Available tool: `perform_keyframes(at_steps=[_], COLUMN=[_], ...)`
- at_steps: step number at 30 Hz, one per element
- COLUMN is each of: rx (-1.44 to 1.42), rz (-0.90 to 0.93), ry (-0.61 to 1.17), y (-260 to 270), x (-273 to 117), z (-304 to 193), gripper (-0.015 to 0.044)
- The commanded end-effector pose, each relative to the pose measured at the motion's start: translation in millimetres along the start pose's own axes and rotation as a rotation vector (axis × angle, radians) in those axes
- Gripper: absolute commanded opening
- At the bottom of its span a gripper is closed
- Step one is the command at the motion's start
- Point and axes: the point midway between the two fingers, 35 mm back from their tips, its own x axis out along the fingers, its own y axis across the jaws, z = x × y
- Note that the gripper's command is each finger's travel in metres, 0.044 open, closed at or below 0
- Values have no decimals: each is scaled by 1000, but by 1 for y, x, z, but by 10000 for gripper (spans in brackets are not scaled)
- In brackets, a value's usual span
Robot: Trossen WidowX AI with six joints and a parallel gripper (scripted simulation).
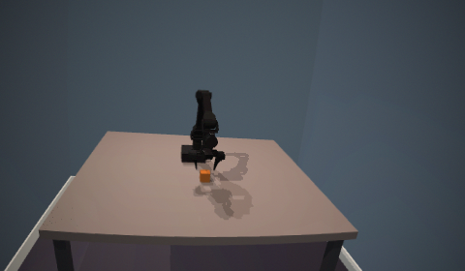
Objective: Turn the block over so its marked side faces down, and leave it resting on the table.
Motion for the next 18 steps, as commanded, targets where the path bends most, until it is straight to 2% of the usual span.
perform_keyframes(at_steps=[1, 17, 18], rx=[-4, -4, -4], rz=[5, 5, 5], ry=[9, 9, 9], y=[1, 1, 1], x=[8, 31, 31], z=[-2, -3, -3], gripper=[440, 440, 414])
